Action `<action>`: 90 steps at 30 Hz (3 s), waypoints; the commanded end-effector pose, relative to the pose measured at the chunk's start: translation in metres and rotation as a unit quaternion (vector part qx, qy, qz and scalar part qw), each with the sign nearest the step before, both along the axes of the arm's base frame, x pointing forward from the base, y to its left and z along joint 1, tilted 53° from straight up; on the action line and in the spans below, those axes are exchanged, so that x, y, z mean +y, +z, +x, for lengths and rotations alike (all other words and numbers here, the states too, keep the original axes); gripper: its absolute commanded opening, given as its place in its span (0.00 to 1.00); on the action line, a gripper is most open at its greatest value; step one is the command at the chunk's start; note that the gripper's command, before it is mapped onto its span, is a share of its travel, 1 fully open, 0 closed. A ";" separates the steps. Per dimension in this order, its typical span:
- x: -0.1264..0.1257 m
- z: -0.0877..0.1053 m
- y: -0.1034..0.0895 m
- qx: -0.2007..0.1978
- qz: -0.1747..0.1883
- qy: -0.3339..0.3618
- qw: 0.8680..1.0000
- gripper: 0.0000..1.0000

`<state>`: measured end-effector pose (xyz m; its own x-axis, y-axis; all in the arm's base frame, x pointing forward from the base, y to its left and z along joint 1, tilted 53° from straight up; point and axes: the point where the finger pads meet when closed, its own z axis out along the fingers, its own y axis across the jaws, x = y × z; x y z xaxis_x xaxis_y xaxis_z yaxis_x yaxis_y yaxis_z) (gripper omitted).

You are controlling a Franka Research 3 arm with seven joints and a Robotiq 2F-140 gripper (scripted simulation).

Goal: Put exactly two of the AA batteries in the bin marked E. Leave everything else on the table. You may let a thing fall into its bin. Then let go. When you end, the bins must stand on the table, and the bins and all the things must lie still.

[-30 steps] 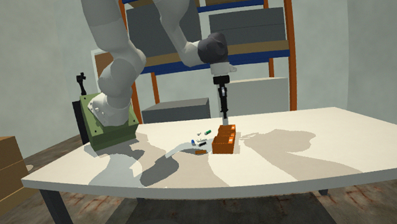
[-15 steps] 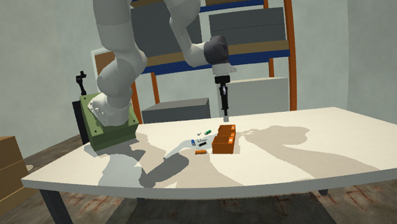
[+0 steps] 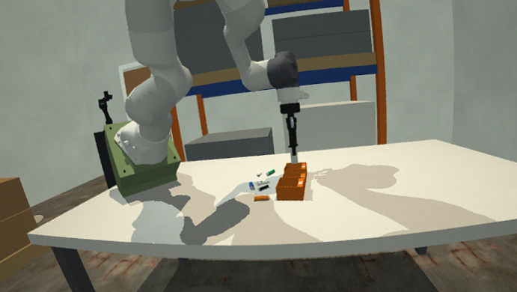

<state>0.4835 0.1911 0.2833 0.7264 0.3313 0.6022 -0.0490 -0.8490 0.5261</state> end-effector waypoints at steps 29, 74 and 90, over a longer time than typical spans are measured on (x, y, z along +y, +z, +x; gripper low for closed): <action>-0.015 0.032 -0.026 -0.006 0.008 -0.003 1.000 0.05; -0.015 0.032 -0.026 -0.006 0.008 -0.003 1.000 0.05; -0.008 0.019 -0.015 -0.006 0.008 -0.003 1.000 0.05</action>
<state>0.5059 0.1829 0.2661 0.7183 0.3094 0.6232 -0.0648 -0.8620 0.5027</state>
